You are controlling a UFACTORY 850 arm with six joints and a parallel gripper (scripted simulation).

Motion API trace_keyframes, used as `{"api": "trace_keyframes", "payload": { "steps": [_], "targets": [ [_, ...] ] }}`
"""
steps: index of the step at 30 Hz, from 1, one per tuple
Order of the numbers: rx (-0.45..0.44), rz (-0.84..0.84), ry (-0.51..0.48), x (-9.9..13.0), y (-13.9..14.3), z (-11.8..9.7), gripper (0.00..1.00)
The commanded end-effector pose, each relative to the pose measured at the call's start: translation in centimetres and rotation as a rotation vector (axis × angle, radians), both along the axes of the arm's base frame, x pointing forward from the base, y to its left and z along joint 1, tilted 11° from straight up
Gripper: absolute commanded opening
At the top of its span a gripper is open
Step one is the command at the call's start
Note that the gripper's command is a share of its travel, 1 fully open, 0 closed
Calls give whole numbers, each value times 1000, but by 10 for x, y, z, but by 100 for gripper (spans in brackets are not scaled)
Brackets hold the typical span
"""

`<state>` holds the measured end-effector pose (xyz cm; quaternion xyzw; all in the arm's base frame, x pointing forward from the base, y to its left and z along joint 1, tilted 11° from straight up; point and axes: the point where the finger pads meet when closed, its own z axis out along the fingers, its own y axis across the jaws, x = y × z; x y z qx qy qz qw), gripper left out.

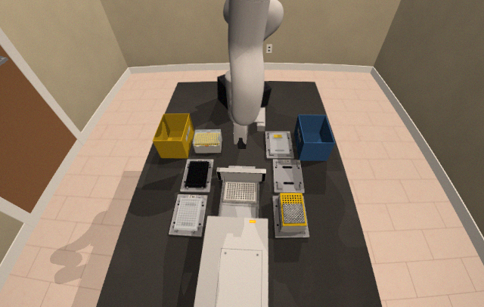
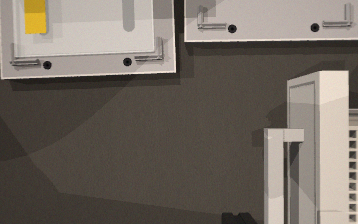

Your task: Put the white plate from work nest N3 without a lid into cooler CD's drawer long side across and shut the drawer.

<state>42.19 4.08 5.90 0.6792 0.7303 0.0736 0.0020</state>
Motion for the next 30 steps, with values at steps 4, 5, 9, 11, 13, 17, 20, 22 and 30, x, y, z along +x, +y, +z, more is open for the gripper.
{"api": "trace_keyframes", "payload": {
  "steps": [4, 5, 9, 11, 13, 17, 20, 22, 30],
  "targets": [
    [13, -2, -41, 0, 0, 0, 0],
    [13, -2, -41, 0, 0, 0, 0],
    [13, -2, -41, 0, 0, 0, 0],
    [13, -2, -41, 0, 0, 0, 0],
    [13, -2, -41, 0, 0, 0, 0],
    [13, -2, -41, 0, 0, 0, 0],
    [13, -2, -41, 0, 0, 0, 0],
    [13, -2, -41, 1, 0, -3, 0],
    [13, -2, -41, 2, 2, -15, 0]
  ]
}}
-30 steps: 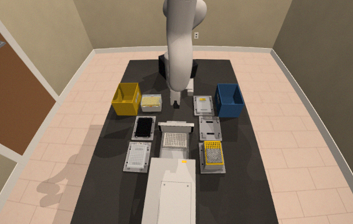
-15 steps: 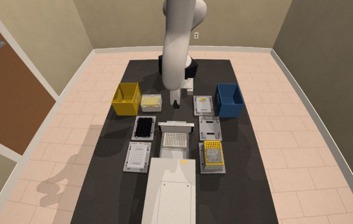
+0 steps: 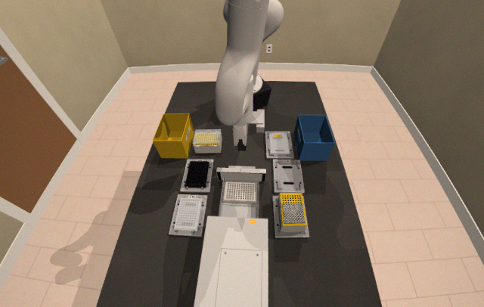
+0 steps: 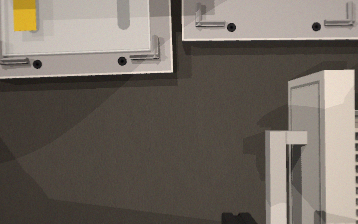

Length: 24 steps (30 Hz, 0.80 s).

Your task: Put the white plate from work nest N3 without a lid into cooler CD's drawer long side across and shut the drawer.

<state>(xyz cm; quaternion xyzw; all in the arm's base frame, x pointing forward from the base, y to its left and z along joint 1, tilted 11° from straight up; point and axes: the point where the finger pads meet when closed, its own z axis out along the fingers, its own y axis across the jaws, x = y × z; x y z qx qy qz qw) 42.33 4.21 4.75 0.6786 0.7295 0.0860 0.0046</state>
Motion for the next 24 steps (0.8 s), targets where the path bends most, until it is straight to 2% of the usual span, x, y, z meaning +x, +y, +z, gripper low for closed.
{"api": "trace_keyframes", "payload": {
  "steps": [1, 24],
  "targets": [
    [-1, -2, -20, 1, 0, -3, 0],
    [-1, -2, -20, 6, 5, -38, 0]
  ]
}}
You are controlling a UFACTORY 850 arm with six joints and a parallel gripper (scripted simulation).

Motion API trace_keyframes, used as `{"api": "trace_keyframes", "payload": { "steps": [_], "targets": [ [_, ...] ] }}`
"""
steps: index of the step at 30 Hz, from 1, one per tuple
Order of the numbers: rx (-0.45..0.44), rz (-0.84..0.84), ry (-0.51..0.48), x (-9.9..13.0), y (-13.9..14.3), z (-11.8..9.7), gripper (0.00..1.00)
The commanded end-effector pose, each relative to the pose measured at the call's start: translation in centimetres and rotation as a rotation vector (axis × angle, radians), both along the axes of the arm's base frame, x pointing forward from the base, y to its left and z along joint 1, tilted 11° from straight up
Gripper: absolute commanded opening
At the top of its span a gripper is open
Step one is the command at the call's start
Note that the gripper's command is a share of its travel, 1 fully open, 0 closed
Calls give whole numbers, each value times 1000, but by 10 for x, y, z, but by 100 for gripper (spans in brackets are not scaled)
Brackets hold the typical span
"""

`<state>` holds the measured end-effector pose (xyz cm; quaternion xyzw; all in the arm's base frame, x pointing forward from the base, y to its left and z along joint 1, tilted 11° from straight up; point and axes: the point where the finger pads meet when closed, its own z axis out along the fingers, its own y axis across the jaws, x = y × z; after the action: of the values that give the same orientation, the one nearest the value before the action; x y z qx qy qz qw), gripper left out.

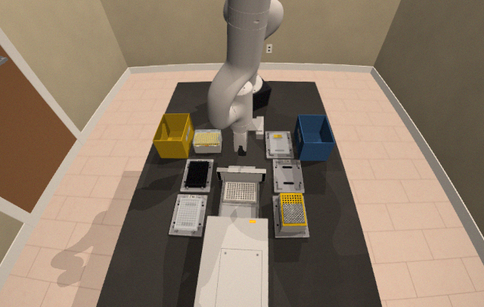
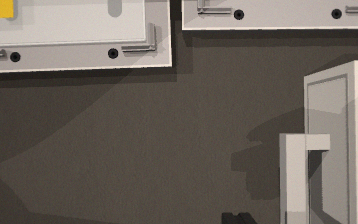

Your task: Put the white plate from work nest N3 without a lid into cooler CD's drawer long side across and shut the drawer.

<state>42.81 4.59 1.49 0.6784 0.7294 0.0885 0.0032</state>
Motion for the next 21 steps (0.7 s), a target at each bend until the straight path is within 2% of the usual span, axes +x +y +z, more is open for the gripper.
{"api": "trace_keyframes", "payload": {
  "steps": [1, 21],
  "targets": [
    [-7, -2, -19, 1, 1, -7, 0],
    [-7, -2, -19, 6, 4, -36, 0]
  ]
}}
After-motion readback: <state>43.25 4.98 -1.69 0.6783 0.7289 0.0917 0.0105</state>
